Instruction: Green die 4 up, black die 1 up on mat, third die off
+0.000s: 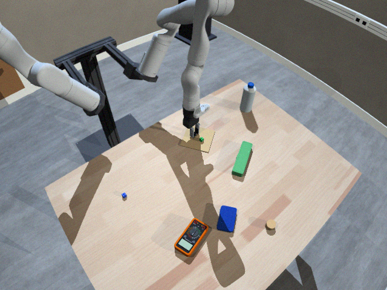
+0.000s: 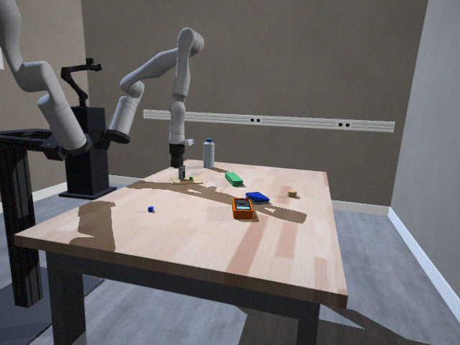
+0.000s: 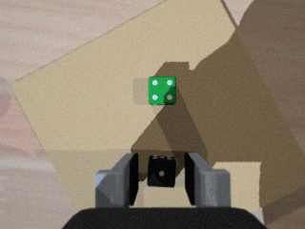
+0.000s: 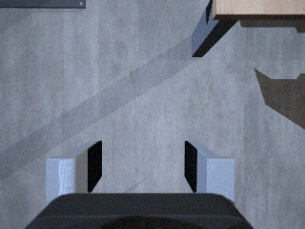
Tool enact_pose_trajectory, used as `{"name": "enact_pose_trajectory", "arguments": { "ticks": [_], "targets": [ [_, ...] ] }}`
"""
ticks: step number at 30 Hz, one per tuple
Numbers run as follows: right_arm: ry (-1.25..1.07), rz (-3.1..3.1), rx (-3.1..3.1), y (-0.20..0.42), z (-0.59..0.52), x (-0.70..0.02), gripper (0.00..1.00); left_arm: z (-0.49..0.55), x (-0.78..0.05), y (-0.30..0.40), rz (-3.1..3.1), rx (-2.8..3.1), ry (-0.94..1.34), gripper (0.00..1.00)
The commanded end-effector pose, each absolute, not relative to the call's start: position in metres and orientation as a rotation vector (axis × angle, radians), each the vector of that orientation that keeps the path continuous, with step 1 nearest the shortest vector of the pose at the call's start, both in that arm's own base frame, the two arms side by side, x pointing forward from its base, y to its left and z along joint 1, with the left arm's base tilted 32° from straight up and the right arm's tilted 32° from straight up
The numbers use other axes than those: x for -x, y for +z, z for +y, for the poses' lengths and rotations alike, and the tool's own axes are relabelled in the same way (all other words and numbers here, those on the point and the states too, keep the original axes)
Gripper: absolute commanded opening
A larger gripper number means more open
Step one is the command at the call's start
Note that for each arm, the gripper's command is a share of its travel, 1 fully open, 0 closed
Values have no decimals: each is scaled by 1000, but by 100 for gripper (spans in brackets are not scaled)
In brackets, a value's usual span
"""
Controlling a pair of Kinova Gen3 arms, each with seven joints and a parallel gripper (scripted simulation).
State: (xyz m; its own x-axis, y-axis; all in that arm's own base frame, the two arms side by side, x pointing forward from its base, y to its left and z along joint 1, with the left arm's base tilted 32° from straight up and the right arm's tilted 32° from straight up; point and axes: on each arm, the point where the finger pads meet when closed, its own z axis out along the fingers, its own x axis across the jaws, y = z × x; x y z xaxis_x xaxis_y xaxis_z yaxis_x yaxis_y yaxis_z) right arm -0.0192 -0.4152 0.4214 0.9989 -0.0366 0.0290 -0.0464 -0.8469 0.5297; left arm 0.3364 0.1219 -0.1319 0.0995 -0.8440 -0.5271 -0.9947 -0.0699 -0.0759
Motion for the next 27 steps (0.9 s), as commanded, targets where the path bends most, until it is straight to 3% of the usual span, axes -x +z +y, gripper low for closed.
{"name": "enact_pose_trajectory", "arguments": {
  "ticks": [1, 27],
  "targets": [
    [24, -58, -2580, 422, -415, 19, 100, 119, -337, -127, 1797, 1969, 487, 64],
    [24, -58, -2580, 422, -415, 19, 100, 76, -335, -59, 1797, 1969, 487, 64]
  ]
}}
